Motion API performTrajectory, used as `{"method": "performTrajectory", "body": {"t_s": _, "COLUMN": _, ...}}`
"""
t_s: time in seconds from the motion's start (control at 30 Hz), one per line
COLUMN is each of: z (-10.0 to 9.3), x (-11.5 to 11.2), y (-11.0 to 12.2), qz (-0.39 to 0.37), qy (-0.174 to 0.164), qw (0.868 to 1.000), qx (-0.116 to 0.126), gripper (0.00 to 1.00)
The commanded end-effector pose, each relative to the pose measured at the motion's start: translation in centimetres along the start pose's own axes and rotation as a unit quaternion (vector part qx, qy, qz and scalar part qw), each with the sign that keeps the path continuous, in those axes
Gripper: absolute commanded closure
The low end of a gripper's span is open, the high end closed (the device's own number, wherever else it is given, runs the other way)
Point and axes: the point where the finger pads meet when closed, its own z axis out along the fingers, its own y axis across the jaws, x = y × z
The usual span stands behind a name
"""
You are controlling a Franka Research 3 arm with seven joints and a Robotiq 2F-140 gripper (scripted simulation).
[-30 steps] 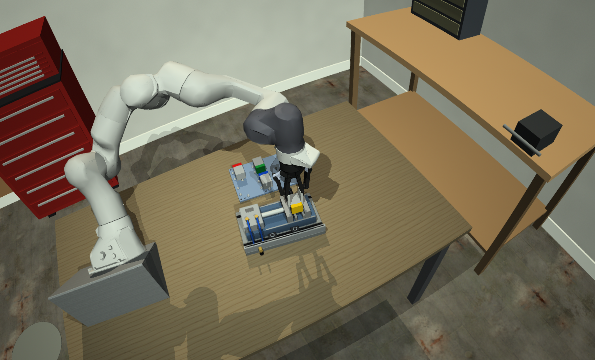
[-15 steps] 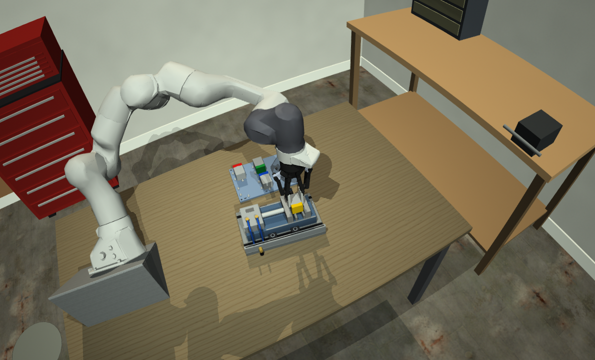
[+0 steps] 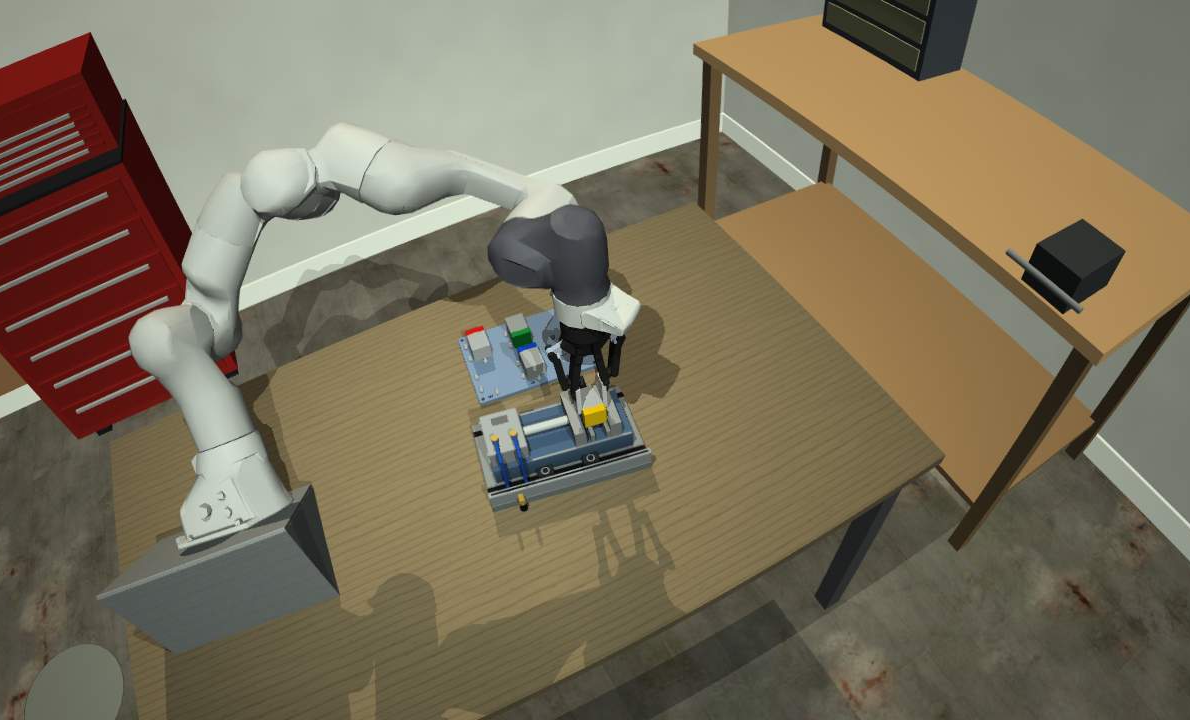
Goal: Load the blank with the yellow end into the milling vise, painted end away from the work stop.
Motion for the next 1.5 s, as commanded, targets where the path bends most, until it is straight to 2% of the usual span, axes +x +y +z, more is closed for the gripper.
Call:
{"method": "performTrajectory", "body": {"t_s": 0.0, "z": -0.41, "x": -0.16, "y": -0.32, "qz": 0.002, "qy": 0.0, "qw": 1.0, "qx": 0.003, "gripper": 1.0}}
{"method": "performTrajectory", "body": {"t_s": 1.47, "z": -0.54, "x": -0.12, "y": -0.33, "qz": 0.002, "qy": 0.0, "qw": 1.0, "qx": 0.003, "gripper": 1.0}}
